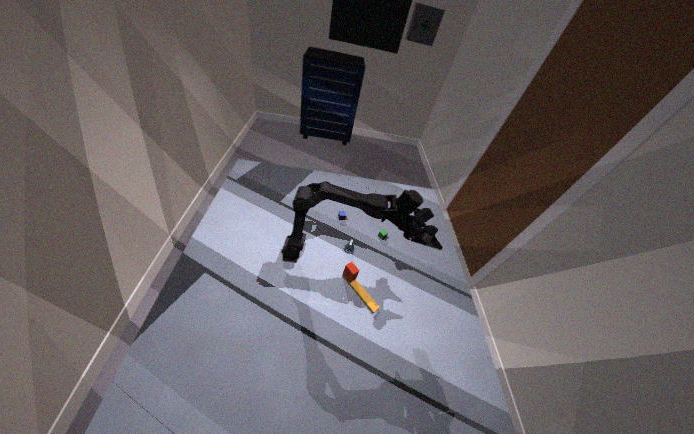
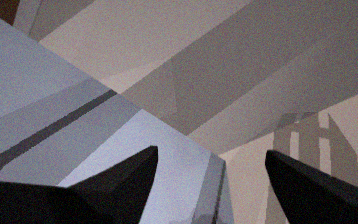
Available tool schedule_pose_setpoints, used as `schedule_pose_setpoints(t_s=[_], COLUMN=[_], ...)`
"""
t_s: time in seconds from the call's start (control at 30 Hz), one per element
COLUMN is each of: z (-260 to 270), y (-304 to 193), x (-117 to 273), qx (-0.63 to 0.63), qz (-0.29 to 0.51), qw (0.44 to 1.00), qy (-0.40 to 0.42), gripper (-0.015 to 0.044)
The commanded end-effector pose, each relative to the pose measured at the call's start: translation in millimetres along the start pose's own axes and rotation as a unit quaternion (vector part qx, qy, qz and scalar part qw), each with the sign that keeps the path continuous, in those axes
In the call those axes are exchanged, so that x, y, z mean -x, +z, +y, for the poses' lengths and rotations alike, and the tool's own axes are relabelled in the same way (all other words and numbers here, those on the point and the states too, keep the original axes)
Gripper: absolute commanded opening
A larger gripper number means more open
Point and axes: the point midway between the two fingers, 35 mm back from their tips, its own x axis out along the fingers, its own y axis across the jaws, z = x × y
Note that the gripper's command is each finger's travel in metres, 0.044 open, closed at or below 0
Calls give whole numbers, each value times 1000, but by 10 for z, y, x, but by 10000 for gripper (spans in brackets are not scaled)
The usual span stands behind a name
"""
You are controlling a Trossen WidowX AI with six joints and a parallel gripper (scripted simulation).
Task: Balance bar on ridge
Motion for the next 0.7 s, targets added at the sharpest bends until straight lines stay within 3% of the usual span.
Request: schedule_pose_setpoints(t_s=[0.0, 0.33, 0.67], z=[64, 289, 482], y=[-152, -724, -1262], x=[-47, -45, 142], qx=[-37, -157, -282], qz=[29, 149, 287], qw=[998, 971, 903], qy=[29, 106, 150], gripper=[315, 315, 315])
